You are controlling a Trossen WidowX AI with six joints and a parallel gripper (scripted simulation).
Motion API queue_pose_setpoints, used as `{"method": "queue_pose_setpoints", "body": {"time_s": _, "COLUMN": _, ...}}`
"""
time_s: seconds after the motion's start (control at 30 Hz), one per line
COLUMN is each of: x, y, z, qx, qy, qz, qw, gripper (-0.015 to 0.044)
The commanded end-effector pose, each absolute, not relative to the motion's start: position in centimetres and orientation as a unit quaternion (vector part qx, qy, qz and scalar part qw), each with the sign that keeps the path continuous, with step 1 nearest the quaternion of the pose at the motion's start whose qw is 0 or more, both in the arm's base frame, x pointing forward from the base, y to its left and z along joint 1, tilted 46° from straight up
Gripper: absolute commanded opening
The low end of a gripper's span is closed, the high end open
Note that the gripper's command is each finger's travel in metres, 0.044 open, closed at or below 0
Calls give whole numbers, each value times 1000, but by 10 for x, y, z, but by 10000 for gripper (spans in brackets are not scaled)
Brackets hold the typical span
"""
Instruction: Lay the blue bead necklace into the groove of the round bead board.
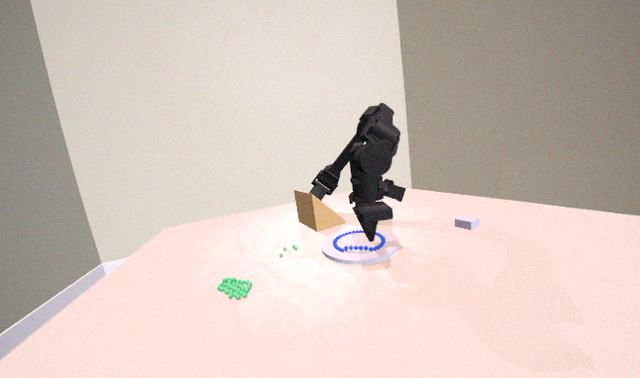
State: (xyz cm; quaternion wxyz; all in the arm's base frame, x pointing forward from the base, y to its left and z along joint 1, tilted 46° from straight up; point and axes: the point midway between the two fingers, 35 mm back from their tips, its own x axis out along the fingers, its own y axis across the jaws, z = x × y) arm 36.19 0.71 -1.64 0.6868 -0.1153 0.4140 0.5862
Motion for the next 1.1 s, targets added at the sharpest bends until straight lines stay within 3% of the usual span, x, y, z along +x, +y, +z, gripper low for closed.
{"method": "queue_pose_setpoints", "body": {"time_s": 0.0, "x": 362, "y": 8, "z": -18, "qx": -114, "qy": 414, "qz": 585, "qw": 688, "gripper": 120}}
{"method": "queue_pose_setpoints", "body": {"time_s": 0.57, "x": 360, "y": 27, "z": -35, "qx": -111, "qy": 414, "qz": 586, "qw": 687, "gripper": 120}}
{"method": "queue_pose_setpoints", "body": {"time_s": 0.73, "x": 361, "y": 25, "z": -34, "qx": -114, "qy": 414, "qz": 587, "qw": 686, "gripper": 0}}
{"method": "queue_pose_setpoints", "body": {"time_s": 1.07, "x": 361, "y": 25, "z": -34, "qx": -114, "qy": 414, "qz": 587, "qw": 686, "gripper": 0}}
